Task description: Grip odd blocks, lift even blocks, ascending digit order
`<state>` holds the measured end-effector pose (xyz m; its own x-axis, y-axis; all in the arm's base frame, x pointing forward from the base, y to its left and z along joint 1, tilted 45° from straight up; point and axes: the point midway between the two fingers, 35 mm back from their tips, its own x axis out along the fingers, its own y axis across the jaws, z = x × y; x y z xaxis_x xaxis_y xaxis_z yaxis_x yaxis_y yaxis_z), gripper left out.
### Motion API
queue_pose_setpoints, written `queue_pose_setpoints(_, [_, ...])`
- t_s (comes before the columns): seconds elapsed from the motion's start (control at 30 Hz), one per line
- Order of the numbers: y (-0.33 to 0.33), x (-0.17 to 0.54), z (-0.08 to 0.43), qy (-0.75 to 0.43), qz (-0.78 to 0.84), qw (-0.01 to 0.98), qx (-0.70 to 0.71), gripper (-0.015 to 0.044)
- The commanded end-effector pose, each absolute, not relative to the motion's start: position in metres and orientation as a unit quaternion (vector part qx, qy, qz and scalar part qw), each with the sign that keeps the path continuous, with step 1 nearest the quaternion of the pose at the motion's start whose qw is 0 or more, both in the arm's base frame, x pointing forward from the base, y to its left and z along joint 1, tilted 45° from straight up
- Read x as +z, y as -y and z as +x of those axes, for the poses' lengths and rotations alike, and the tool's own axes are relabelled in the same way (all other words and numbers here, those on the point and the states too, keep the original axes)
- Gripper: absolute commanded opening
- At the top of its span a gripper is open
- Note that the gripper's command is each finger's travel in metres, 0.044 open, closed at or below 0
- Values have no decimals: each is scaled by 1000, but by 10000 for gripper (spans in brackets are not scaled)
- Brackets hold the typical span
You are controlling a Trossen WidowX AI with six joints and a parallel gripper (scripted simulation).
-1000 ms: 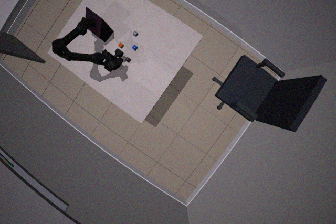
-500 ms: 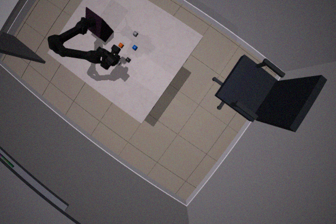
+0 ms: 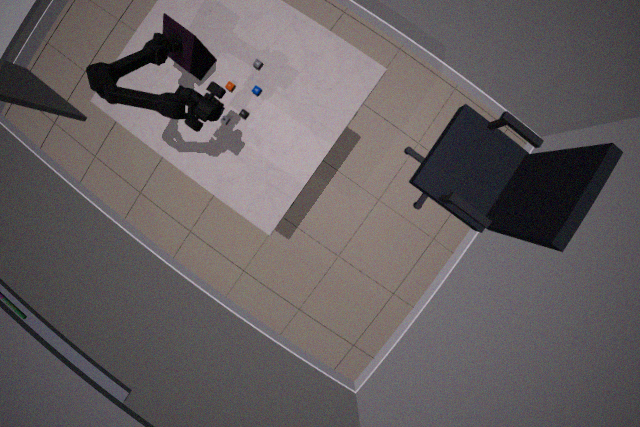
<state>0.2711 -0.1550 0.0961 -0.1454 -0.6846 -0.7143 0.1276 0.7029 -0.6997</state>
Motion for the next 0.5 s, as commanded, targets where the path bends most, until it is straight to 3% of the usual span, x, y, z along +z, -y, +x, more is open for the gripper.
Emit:
queue_pose_setpoints(0.0, [139, 81, 284, -683, -202, 624, -321, 120])
queue_pose_setpoints(0.23, [46, -3, 315, -686, -192, 632, -306, 120])
queue_pose_setpoints(0.47, [-41, -89, 295, -685, -198, 625, -318, 120])
